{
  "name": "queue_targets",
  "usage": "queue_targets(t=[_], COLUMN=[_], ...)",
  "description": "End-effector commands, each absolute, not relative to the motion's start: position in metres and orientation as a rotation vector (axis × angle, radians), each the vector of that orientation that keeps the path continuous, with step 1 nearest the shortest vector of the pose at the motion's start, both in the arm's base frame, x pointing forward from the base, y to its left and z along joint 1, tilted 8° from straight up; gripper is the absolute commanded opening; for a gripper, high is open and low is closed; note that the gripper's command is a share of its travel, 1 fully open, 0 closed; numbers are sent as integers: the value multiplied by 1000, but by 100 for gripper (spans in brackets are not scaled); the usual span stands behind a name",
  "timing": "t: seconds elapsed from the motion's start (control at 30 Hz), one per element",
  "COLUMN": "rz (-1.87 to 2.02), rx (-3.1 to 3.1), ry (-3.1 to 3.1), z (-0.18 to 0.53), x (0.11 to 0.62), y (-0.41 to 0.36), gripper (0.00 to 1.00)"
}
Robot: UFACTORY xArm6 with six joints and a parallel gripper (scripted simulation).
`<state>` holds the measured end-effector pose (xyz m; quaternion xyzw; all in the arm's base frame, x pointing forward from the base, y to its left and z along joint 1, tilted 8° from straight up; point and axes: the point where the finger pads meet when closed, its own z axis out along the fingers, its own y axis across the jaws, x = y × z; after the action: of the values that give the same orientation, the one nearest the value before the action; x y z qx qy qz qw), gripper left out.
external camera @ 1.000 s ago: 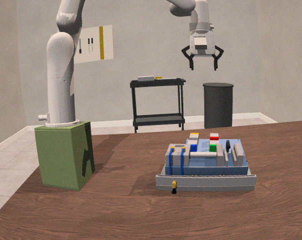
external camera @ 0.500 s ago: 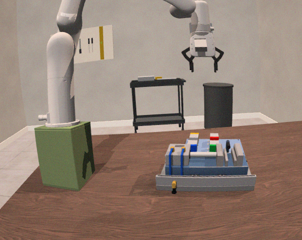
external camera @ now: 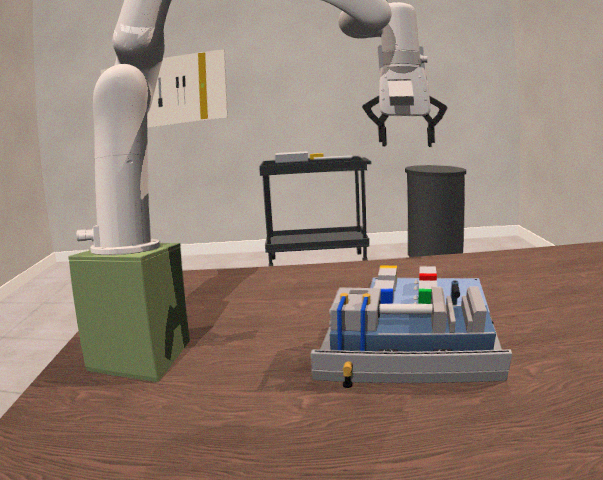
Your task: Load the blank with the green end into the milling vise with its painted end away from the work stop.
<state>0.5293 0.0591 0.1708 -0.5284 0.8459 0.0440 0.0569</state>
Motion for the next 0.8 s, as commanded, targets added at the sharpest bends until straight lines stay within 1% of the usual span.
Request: queue_targets(t=[0.0, 0.63, 0.77], rz=[129, 129, 121], rx=[-1600, -1600, -1714], ry=[2562, 2562, 2482], z=[173, 171, 170], x=[531, 531, 530], y=[59, 59, 59], gripper=[100, 100, 100])
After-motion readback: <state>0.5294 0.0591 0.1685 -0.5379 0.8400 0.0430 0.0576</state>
